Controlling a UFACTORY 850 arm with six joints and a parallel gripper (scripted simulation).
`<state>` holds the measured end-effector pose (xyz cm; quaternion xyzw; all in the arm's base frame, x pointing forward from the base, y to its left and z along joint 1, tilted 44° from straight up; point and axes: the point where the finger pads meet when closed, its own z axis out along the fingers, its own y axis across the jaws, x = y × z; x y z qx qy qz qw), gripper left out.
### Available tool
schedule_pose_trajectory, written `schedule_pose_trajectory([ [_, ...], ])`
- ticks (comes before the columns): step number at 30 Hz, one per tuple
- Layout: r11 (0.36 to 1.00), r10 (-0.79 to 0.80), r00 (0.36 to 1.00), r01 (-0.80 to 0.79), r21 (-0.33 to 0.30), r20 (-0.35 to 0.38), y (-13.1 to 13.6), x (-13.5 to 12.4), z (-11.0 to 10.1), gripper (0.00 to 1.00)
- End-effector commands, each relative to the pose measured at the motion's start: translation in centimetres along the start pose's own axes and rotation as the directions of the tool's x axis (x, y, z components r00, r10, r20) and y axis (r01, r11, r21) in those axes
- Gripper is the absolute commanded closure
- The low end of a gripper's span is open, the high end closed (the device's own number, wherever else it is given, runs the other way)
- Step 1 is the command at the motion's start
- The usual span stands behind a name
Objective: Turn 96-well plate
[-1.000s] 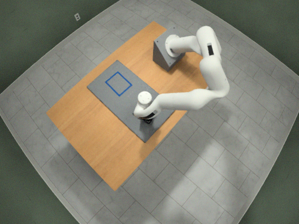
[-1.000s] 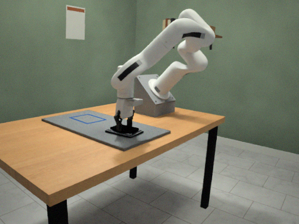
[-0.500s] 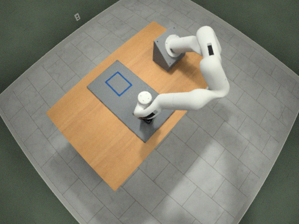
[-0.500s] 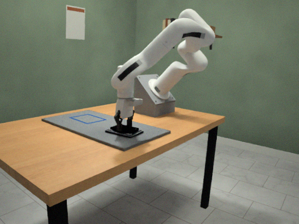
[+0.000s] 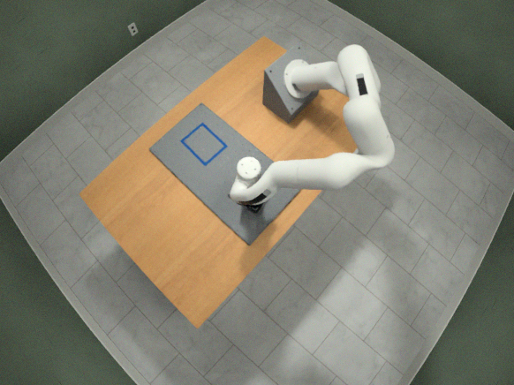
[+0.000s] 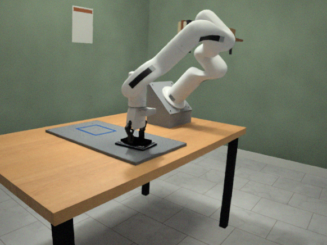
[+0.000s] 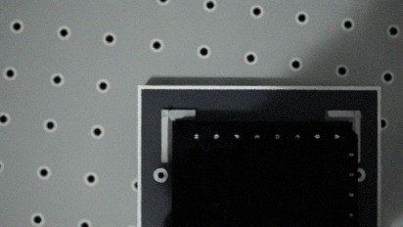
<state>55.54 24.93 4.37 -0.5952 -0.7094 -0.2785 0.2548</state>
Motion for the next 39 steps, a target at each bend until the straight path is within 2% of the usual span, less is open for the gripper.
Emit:
schedule_pose_trajectory([
  [1,1.000,0.000,1.000,0.000,-0.002,0.000,0.08,0.00,-0.07,1.00],
  [28,1.000,0.000,1.000,0.000,-0.002,0.000,0.08,0.00,-0.07,1.00],
  [39,1.000,0.000,1.000,0.000,-0.002,0.000,0.08,0.00,-0.67,1.00],
])
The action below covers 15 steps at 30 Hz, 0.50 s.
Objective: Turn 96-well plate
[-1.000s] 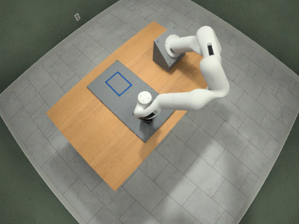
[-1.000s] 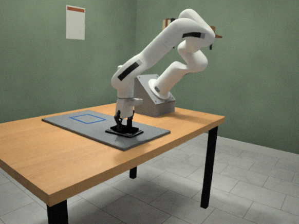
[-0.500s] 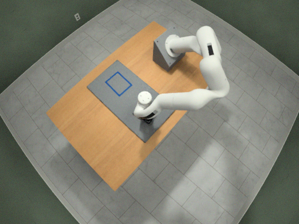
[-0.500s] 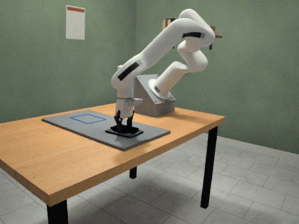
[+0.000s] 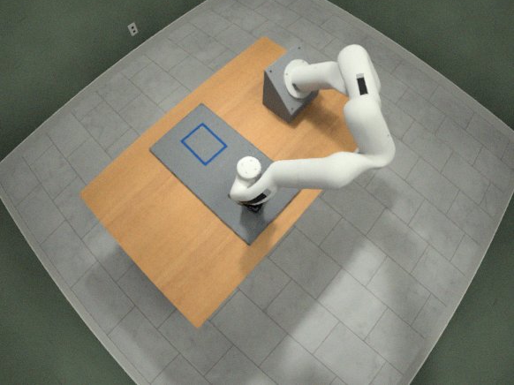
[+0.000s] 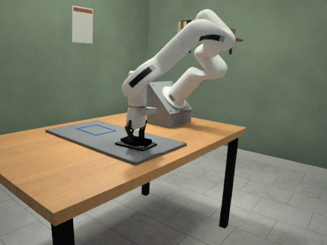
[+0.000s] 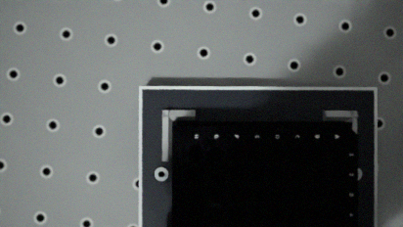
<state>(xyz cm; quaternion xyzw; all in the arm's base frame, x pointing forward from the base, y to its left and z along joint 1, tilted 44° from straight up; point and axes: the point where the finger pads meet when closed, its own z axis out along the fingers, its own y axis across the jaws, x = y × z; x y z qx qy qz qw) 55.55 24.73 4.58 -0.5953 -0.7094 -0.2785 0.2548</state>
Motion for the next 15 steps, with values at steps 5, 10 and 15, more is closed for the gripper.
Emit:
schedule_pose_trajectory([
  [5,1.000,0.000,1.000,0.000,-0.002,0.000,0.08,0.01,-0.72,1.00],
  [10,1.000,0.000,1.000,0.000,-0.002,0.000,0.08,0.00,-0.91,1.00],
  [15,1.000,0.000,1.000,0.000,-0.002,0.000,0.08,0.01,-1.25,1.00],
])
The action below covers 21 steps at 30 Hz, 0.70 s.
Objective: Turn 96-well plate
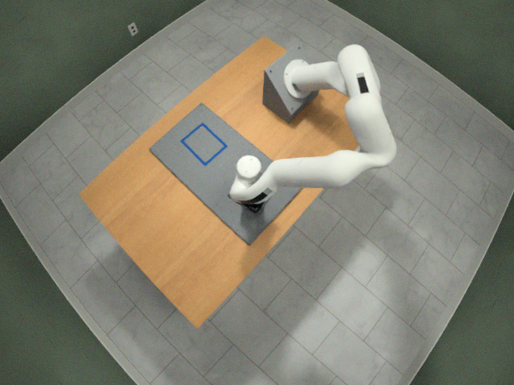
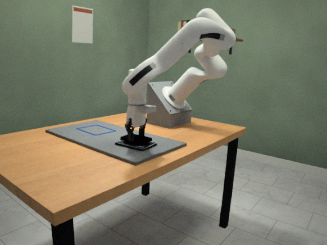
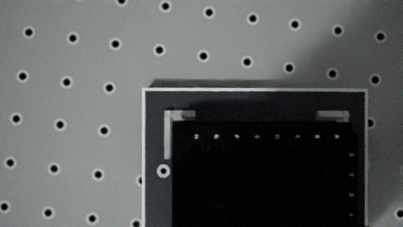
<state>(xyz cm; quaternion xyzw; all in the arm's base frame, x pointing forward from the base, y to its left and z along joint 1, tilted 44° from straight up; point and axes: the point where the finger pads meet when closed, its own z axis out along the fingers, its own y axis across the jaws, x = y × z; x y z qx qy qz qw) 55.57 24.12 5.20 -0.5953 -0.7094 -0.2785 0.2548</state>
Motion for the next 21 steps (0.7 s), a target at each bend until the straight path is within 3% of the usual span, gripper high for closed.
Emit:
schedule_pose_trajectory([
  [1,1.000,0.000,1.000,0.000,-0.002,0.000,0.1,0.0,-0.5,1.00],
  [21,1.000,0.000,1.000,0.000,-0.002,0.000,0.1,0.0,-1.6,1.00],
])
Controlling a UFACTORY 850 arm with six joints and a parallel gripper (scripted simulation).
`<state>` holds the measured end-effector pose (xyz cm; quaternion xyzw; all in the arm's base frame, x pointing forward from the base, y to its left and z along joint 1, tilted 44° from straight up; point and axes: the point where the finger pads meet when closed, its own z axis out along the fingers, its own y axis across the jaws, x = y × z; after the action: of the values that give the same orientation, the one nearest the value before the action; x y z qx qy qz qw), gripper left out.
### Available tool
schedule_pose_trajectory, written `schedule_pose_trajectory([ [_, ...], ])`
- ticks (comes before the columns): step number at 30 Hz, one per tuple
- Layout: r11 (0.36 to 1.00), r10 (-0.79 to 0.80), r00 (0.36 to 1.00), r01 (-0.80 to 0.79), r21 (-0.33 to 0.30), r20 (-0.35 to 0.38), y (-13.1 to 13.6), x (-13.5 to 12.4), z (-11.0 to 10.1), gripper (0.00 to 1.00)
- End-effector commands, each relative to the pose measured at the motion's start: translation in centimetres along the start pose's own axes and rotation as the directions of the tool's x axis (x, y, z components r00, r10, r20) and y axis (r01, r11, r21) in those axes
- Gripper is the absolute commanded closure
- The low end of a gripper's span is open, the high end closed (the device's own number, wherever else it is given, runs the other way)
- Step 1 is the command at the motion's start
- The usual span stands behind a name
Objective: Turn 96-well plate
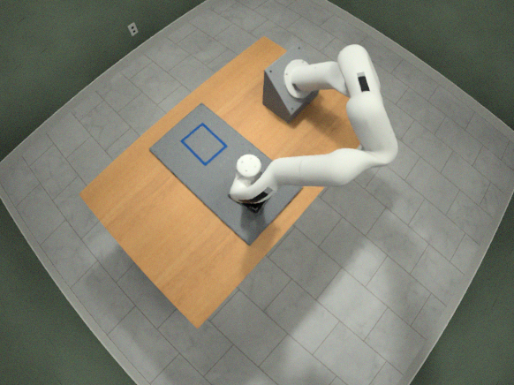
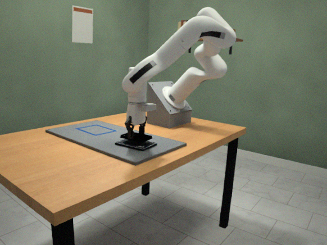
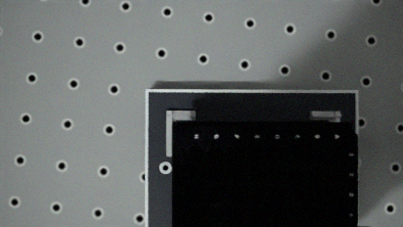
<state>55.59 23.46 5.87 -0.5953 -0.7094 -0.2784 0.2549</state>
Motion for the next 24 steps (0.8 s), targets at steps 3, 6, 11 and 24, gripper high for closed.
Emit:
schedule_pose_trajectory([
  [3,1.000,-0.001,1.000,0.001,-0.002,0.000,0.1,0.0,-1.1,1.00],
  [6,1.000,-0.001,1.000,0.001,-0.002,0.000,0.1,0.0,-1.5,1.00],
  [11,1.000,-0.001,1.000,0.001,-0.002,0.000,0.1,0.0,-2.1,1.00],
  [24,1.000,-0.001,1.000,0.001,-0.002,0.000,0.1,0.0,-4.0,1.00],
])
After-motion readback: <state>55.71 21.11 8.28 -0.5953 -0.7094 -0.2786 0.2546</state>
